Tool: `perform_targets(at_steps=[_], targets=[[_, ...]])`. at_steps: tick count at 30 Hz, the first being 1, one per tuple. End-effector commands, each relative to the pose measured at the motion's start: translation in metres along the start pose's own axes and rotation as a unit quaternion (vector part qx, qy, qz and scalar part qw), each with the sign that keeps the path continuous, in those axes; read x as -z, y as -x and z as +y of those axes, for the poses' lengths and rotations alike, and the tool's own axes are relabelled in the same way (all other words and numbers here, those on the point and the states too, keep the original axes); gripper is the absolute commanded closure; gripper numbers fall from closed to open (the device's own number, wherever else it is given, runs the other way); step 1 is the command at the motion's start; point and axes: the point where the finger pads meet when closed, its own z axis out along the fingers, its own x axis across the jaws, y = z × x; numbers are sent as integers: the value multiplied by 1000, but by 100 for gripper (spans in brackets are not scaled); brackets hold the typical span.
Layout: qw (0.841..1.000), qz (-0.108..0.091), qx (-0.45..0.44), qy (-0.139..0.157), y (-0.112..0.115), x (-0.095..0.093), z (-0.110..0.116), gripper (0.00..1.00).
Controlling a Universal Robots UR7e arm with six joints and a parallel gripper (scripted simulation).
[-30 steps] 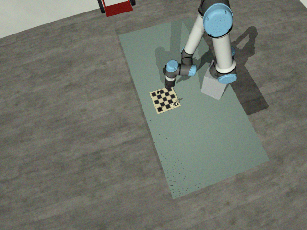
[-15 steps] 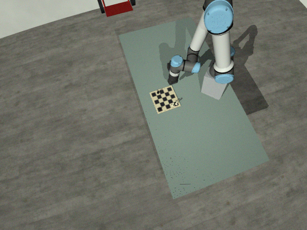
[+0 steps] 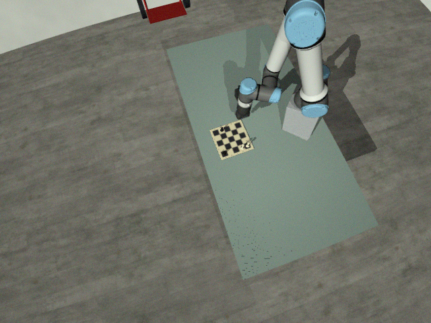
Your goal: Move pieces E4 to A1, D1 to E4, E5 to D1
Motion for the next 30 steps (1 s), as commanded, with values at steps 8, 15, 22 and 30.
perform_targets(at_steps=[8, 15, 22, 30], targets=[[1000, 0, 0, 0, 0, -16, 0, 100], [1000, 0, 0, 0, 0, -37, -1, 100], [1000, 0, 0, 0, 0, -54, -1, 100], [1000, 0, 0, 0, 0, -77, -1, 100]])
